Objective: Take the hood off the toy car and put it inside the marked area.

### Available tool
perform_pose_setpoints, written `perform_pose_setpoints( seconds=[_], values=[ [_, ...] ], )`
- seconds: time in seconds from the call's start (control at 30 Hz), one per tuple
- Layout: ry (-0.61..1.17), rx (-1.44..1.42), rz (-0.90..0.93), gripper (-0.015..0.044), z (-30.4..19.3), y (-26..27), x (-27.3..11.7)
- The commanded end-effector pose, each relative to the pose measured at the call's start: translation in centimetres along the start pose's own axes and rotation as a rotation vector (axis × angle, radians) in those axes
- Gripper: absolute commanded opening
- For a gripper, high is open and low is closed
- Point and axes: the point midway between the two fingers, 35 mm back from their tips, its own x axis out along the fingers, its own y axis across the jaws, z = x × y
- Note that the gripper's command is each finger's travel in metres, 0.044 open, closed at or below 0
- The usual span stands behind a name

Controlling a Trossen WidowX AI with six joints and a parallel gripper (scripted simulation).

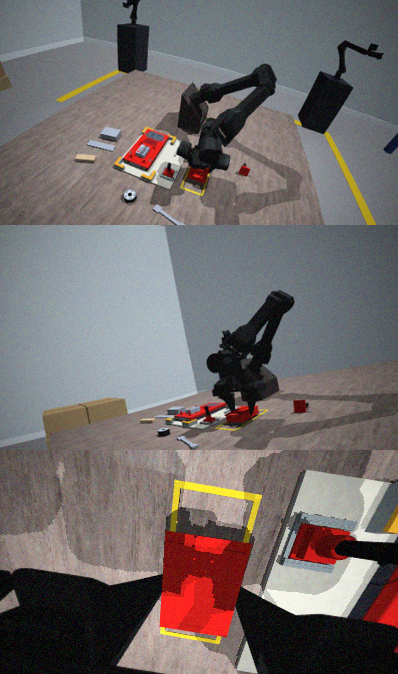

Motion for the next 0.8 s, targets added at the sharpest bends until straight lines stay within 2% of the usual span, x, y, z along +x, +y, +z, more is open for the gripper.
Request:
perform_pose_setpoints(
  seconds=[0.0, 0.27, 0.77],
  values=[
    [0.001, 0.003, -0.003, 0.0000, -0.04, -0.04, 0.23],
    [0.001, 0.003, -0.003, 0.0000, -0.06, -0.03, 0.61],
    [0.000, 0.000, 0.000, 0.0394, -0.02, 0.01, 0.44]
  ],
)
